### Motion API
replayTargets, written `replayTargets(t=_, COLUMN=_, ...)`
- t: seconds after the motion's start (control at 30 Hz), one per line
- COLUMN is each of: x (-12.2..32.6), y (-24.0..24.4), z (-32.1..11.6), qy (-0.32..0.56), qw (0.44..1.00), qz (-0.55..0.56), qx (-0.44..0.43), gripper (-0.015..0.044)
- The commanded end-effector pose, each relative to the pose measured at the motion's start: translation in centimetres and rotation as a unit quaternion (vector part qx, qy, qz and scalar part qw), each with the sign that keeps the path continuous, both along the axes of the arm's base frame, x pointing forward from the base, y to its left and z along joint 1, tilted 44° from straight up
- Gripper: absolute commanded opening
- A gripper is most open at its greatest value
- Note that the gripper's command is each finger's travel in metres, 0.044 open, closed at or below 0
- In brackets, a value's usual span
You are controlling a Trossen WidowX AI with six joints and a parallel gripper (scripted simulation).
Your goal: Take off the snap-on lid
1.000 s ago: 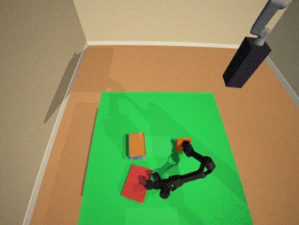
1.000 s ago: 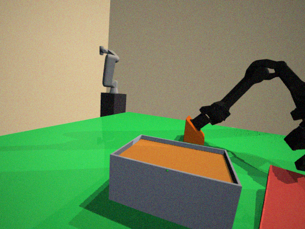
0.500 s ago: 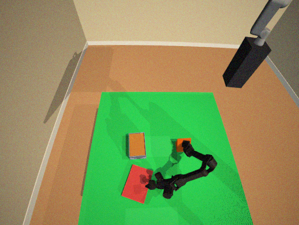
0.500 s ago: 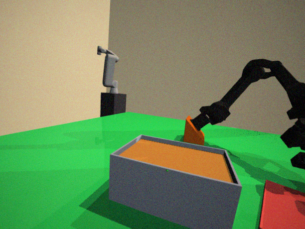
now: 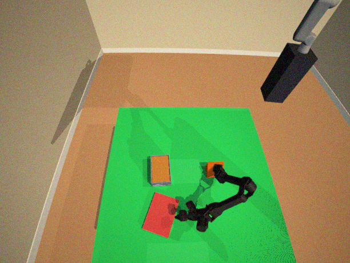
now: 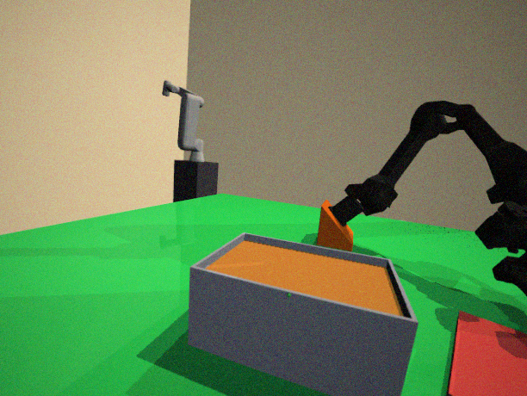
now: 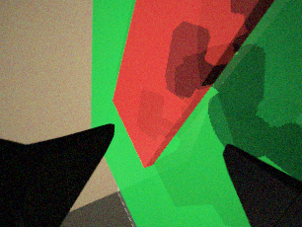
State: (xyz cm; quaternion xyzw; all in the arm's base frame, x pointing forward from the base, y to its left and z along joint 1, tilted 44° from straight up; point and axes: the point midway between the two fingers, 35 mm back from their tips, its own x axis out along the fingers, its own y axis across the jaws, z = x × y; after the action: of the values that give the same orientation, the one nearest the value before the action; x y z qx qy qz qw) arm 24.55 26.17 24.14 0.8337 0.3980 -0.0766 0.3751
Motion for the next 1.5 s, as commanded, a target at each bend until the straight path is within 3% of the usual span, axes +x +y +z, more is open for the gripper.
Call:
replayTargets(t=0.0, x=-0.8, y=-0.3, z=-0.1, qy=0.002, qw=1.0, qz=-0.003, qx=0.002, gripper=0.044)
replayTargets(t=1.47, x=-3.1, y=-5.7, z=4.8, qy=0.002, qw=1.0, qz=-0.003, qx=0.0, gripper=0.044)
